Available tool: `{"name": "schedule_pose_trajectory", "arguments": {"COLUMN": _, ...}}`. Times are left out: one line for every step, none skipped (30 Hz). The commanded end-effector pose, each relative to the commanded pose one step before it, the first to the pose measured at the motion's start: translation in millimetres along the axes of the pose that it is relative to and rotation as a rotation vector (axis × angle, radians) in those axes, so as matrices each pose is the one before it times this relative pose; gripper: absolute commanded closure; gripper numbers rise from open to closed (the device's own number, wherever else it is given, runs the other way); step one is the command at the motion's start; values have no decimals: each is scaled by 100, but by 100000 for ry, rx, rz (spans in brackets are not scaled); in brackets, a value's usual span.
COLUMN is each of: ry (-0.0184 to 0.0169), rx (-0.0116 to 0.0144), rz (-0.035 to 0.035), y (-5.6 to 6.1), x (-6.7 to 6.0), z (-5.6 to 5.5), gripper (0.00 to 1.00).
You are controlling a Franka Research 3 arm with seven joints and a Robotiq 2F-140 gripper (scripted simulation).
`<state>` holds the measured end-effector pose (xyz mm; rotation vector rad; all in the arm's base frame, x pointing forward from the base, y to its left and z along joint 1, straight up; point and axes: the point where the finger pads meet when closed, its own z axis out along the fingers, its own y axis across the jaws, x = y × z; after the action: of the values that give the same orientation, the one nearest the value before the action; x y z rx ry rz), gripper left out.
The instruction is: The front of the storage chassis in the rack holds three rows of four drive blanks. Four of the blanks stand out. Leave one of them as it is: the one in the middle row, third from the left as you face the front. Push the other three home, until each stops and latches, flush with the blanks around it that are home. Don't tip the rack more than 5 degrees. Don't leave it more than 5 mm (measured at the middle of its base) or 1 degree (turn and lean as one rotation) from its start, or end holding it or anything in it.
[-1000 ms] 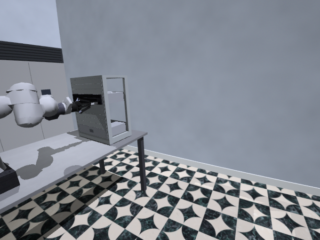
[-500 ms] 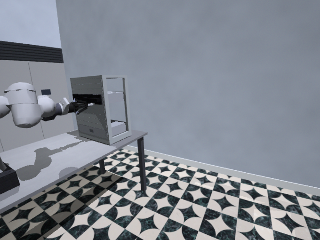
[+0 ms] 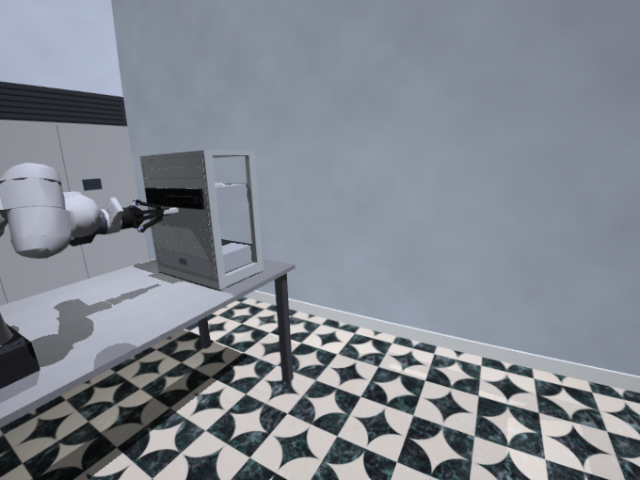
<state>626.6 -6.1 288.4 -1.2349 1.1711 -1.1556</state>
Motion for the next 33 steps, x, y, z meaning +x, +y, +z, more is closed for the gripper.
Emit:
{"name": "schedule_pose_trajectory", "arguments": {"ry": 1145, "rx": 724, "rz": -820, "y": -240, "x": 416, "z": -396, "gripper": 100}}
{"name": "schedule_pose_trajectory", "arguments": {"ry": 1, "rx": 0, "rz": 0, "y": -113, "x": 42, "z": -20, "gripper": 100}}
{"name": "schedule_pose_trajectory", "arguments": {"ry": -1, "rx": 0, "rz": -2, "y": -252, "x": 92, "z": -47, "gripper": 100}}
{"name": "schedule_pose_trajectory", "arguments": {"ry": 0, "rx": 0, "rz": 0, "y": -390, "x": 143, "z": -72, "gripper": 100}}
{"name": "schedule_pose_trajectory", "arguments": {"ry": 0, "rx": 0, "rz": 0, "y": -496, "x": 181, "z": -92, "gripper": 100}}
{"name": "schedule_pose_trajectory", "arguments": {"ry": 0, "rx": 0, "rz": 0, "y": -550, "x": 201, "z": -102, "gripper": 100}}
{"name": "schedule_pose_trajectory", "arguments": {"ry": 1, "rx": 0, "rz": 1, "y": -543, "x": 199, "z": -100, "gripper": 100}}
{"name": "schedule_pose_trajectory", "arguments": {"ry": 0, "rx": 0, "rz": 0, "y": 0, "x": 0, "z": 0, "gripper": 100}}
{"name": "schedule_pose_trajectory", "arguments": {"ry": 0, "rx": 0, "rz": 0, "y": 0, "x": 0, "z": 0, "gripper": 100}}
{"name": "schedule_pose_trajectory", "arguments": {"ry": 0, "rx": 0, "rz": 0, "y": -479, "x": 175, "z": -88, "gripper": 100}}
{"name": "schedule_pose_trajectory", "arguments": {"ry": 0, "rx": 0, "rz": 0, "y": -370, "x": 135, "z": -68, "gripper": 100}}
{"name": "schedule_pose_trajectory", "arguments": {"ry": 0, "rx": 0, "rz": 0, "y": -235, "x": 86, "z": -43, "gripper": 100}}
{"name": "schedule_pose_trajectory", "arguments": {"ry": -1, "rx": 0, "rz": -1, "y": -105, "x": 38, "z": -20, "gripper": 100}}
{"name": "schedule_pose_trajectory", "arguments": {"ry": 0, "rx": 0, "rz": 0, "y": -18, "x": 6, "z": -3, "gripper": 100}}
{"name": "schedule_pose_trajectory", "arguments": {"ry": 0, "rx": 0, "rz": 0, "y": 0, "x": 0, "z": 20, "gripper": 100}}
{"name": "schedule_pose_trajectory", "arguments": {"ry": 0, "rx": 0, "rz": 0, "y": 0, "x": 0, "z": 121, "gripper": 100}}
{"name": "schedule_pose_trajectory", "arguments": {"ry": 0, "rx": 0, "rz": 0, "y": 0, "x": 0, "z": 270, "gripper": 100}}
{"name": "schedule_pose_trajectory", "arguments": {"ry": 0, "rx": 0, "rz": 0, "y": 0, "x": 0, "z": 421, "gripper": 100}}
{"name": "schedule_pose_trajectory", "arguments": {"ry": 0, "rx": 0, "rz": 0, "y": 0, "x": 0, "z": 540, "gripper": 100}}
{"name": "schedule_pose_trajectory", "arguments": {"ry": 0, "rx": 0, "rz": 0, "y": 0, "x": 0, "z": 603, "gripper": 100}}
{"name": "schedule_pose_trajectory", "arguments": {"ry": 0, "rx": 0, "rz": 0, "y": 0, "x": 0, "z": 601, "gripper": 100}}
{"name": "schedule_pose_trajectory", "arguments": {"ry": 0, "rx": 0, "rz": 0, "y": 0, "x": 0, "z": 533, "gripper": 100}}
{"name": "schedule_pose_trajectory", "arguments": {"ry": 0, "rx": 0, "rz": 0, "y": 0, "x": 0, "z": 413, "gripper": 100}}
{"name": "schedule_pose_trajectory", "arguments": {"ry": 0, "rx": 0, "rz": 0, "y": 0, "x": 0, "z": 264, "gripper": 100}}
{"name": "schedule_pose_trajectory", "arguments": {"ry": 0, "rx": 0, "rz": 0, "y": 0, "x": 0, "z": 0, "gripper": 100}}
{"name": "schedule_pose_trajectory", "arguments": {"ry": 0, "rx": 0, "rz": 0, "y": 0, "x": 0, "z": 0, "gripper": 100}}
{"name": "schedule_pose_trajectory", "arguments": {"ry": 0, "rx": 0, "rz": 0, "y": 0, "x": 0, "z": 118, "gripper": 100}}
{"name": "schedule_pose_trajectory", "arguments": {"ry": 0, "rx": 0, "rz": 0, "y": 0, "x": 0, "z": 20, "gripper": 100}}
{"name": "schedule_pose_trajectory", "arguments": {"ry": 0, "rx": 0, "rz": 0, "y": 0, "x": 0, "z": 0, "gripper": 100}}
{"name": "schedule_pose_trajectory", "arguments": {"ry": 0, "rx": 0, "rz": 0, "y": 0, "x": 0, "z": 0, "gripper": 100}}
{"name": "schedule_pose_trajectory", "arguments": {"ry": 0, "rx": 0, "rz": 0, "y": 0, "x": 0, "z": 0, "gripper": 100}}
{"name": "schedule_pose_trajectory", "arguments": {"ry": 0, "rx": 0, "rz": 0, "y": 0, "x": 0, "z": 0, "gripper": 100}}
{"name": "schedule_pose_trajectory", "arguments": {"ry": 0, "rx": 0, "rz": 0, "y": 0, "x": 0, "z": 0, "gripper": 100}}
